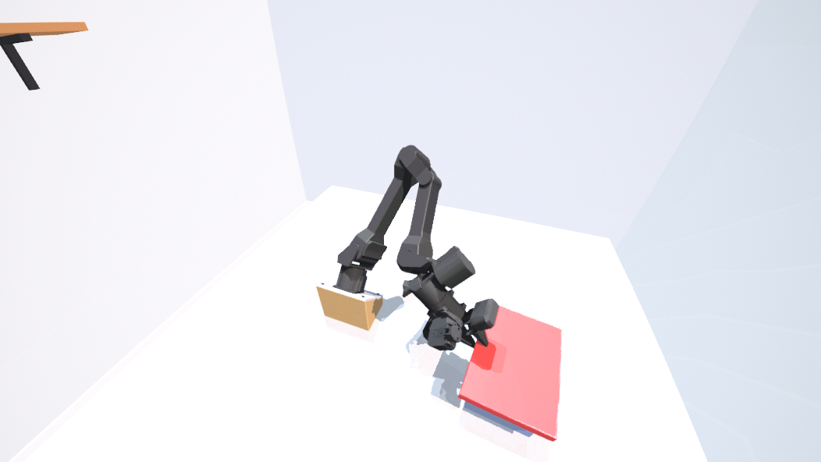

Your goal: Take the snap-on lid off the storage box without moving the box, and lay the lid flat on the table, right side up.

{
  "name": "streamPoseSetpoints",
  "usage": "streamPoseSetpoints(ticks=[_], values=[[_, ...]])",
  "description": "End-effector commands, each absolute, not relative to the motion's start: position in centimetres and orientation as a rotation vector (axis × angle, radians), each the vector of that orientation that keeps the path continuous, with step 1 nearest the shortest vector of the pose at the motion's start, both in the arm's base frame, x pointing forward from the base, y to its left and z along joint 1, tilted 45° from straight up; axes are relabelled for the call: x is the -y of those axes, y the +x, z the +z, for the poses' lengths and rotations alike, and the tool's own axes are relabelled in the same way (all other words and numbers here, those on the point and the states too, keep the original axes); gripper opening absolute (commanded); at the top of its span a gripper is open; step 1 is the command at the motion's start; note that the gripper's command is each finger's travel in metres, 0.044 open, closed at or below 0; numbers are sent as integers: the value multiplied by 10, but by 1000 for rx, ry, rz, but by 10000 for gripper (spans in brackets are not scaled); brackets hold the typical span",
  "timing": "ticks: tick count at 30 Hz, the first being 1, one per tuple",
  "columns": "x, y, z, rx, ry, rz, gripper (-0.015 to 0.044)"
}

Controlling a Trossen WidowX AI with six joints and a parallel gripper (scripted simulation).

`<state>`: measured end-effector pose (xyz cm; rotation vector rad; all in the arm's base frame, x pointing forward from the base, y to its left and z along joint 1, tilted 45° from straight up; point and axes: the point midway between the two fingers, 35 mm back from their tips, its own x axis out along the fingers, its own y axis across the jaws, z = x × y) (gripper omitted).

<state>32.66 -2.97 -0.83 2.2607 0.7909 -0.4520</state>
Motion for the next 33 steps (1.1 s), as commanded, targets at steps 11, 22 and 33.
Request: streamPoseSetpoints(ticks=[11,22,33], values=[[34,326,-5,-786,2262,-447,0],[35,326,-3,-786,2262,-447,0],[37,326,-2,-786,2262,-447,0]])
